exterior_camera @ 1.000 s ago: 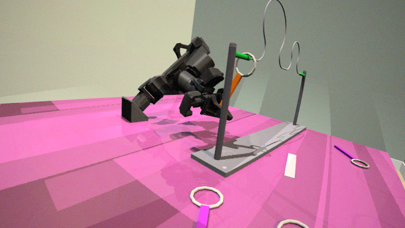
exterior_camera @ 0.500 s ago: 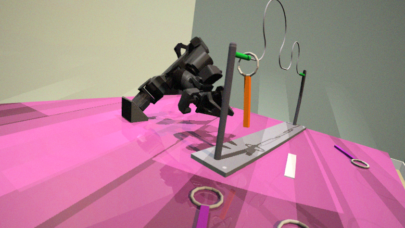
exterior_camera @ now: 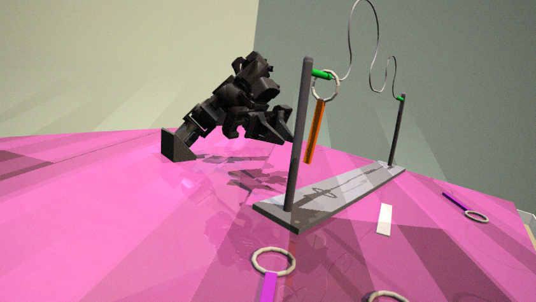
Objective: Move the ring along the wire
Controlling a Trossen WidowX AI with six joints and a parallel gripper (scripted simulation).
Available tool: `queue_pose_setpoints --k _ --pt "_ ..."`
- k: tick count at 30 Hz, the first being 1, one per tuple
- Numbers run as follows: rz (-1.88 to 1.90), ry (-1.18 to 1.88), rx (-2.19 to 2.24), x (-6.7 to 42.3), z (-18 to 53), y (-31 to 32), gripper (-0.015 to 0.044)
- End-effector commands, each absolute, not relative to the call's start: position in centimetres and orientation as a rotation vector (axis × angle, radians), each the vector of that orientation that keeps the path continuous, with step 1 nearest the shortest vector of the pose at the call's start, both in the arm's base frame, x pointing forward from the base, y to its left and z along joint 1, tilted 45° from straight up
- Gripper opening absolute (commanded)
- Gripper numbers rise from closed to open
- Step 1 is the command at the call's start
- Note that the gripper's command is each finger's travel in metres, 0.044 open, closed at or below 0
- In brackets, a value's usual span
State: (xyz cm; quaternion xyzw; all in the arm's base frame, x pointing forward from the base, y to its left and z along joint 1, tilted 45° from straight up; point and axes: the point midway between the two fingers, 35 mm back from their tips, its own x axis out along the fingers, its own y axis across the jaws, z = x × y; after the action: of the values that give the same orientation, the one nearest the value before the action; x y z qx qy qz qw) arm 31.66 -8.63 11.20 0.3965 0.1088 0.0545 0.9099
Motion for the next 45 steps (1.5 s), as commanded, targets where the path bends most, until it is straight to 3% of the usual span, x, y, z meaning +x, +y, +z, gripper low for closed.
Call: queue_pose_setpoints --k 1,25,31,36,45 --pt "0.116 0.232 0.820 31.3 11.0 -8.5 0.0160" --pt "0.116 0.232 0.820 31.3 11.0 -8.5 0.0160" --pt "0.112 0.225 0.823 27.2 11.4 -8.9 0.0318" --pt "0.112 0.225 0.823 27.0 11.4 -8.9 0.0440" --pt "0.112 0.225 0.823 27.0 11.4 -8.9 0.0440"
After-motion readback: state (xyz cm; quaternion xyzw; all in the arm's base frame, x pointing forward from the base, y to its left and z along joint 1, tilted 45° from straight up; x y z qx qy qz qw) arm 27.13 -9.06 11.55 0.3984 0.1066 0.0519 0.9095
